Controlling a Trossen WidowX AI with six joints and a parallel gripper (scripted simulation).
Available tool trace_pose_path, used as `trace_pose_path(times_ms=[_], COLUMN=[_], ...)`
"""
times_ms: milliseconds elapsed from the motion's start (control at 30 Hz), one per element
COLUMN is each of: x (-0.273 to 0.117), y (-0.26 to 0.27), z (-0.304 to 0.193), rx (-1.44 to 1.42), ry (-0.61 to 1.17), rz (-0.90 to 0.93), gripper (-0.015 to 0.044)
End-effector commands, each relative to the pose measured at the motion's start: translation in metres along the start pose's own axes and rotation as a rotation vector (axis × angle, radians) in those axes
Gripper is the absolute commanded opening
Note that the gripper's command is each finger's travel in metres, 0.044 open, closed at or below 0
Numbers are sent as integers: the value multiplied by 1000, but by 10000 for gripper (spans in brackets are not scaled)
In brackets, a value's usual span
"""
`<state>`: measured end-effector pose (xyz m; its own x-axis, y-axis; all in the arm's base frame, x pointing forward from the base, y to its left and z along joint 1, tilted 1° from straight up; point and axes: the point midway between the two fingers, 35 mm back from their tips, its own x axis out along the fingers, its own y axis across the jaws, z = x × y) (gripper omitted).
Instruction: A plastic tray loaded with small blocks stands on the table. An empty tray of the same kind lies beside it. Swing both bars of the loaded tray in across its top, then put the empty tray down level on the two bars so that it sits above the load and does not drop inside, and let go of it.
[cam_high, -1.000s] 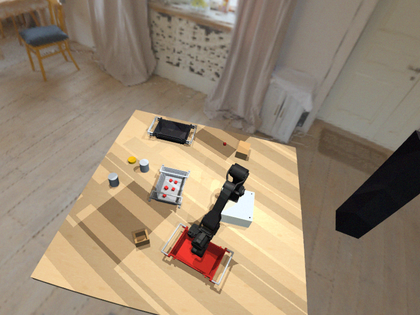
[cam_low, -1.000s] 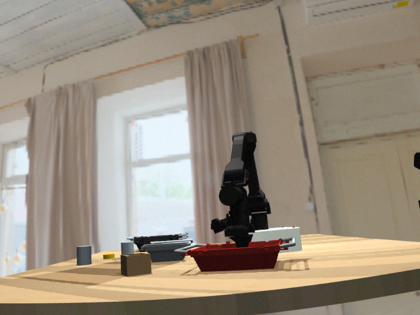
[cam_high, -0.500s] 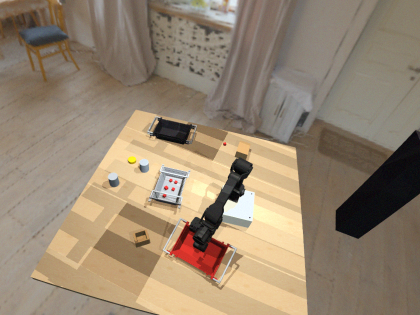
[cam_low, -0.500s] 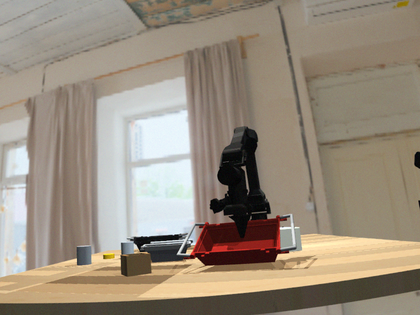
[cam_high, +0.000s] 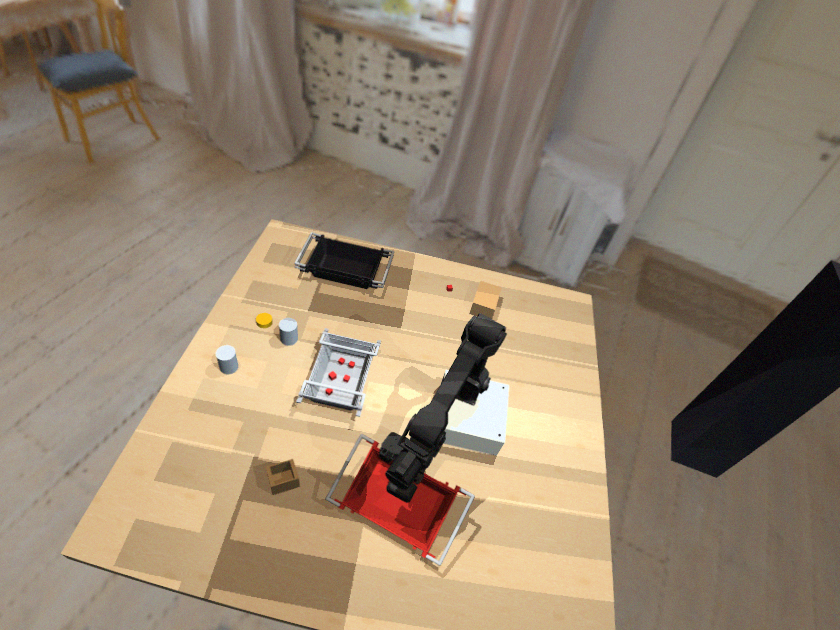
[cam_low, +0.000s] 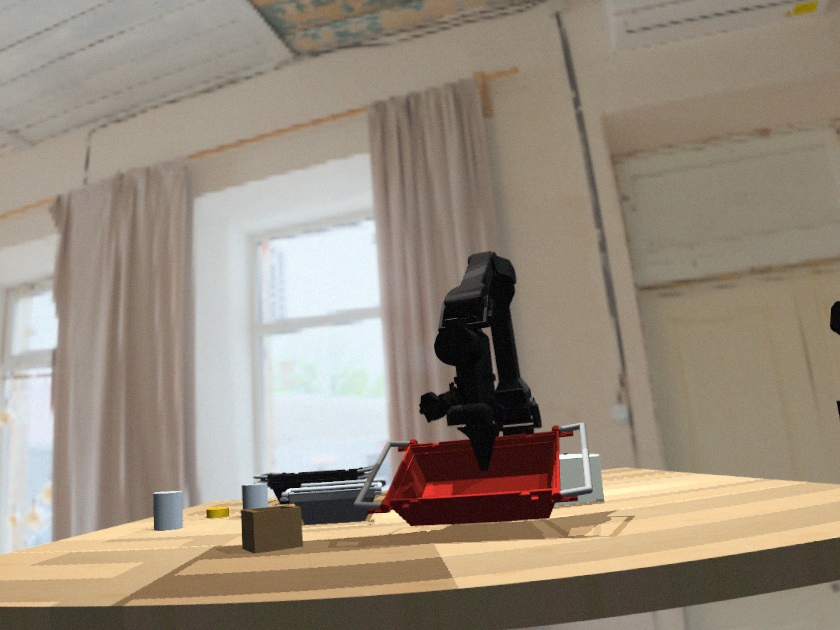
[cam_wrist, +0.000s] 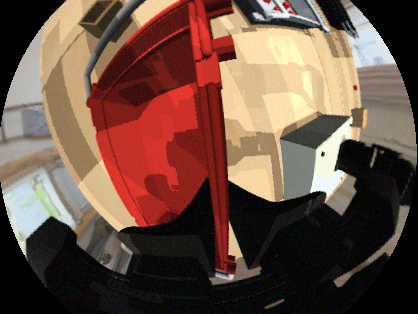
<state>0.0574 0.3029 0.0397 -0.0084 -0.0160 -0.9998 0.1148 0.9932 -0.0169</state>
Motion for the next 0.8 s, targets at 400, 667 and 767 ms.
trace_pose_path(times_ms=[400, 667, 767], x=[-76, -103, -103], y=[21, 22, 22], z=[2, 2, 2], rx=[0, 0, 0], ry=[-3, -3, -3], rz=[36, 36, 36], gripper=[0, 0, 0])
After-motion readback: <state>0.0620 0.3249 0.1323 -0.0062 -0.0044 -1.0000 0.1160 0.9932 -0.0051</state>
